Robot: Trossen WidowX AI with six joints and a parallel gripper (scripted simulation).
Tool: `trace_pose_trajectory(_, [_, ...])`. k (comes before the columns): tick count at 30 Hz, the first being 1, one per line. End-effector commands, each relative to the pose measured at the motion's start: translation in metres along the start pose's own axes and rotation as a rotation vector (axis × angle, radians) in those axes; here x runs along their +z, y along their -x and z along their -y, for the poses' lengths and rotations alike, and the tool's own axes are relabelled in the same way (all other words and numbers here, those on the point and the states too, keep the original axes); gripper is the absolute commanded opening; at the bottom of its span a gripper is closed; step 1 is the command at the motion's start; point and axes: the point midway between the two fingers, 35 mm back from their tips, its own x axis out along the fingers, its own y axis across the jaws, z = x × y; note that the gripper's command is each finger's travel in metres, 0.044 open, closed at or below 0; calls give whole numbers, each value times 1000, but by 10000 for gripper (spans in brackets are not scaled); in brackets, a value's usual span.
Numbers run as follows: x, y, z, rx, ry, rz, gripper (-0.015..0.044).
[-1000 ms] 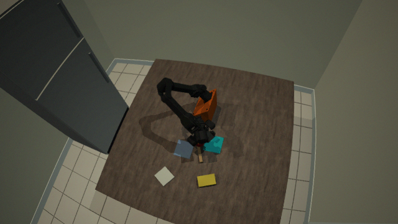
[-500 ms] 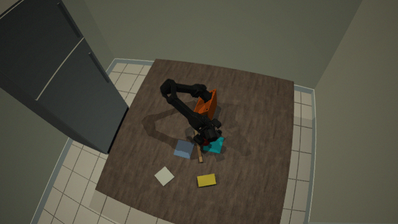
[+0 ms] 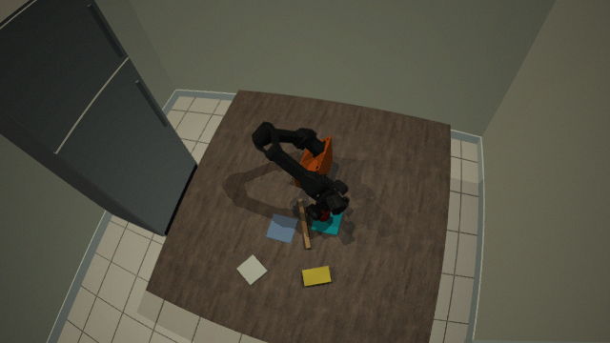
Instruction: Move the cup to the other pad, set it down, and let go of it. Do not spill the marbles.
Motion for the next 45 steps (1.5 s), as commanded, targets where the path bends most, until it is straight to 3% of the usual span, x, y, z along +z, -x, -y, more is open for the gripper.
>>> trace_pose_trajectory(1, [7, 1, -7, 0, -4, 5, 0])
trace_pose_trajectory(45, [11, -46, -13, 3, -9, 4, 0])
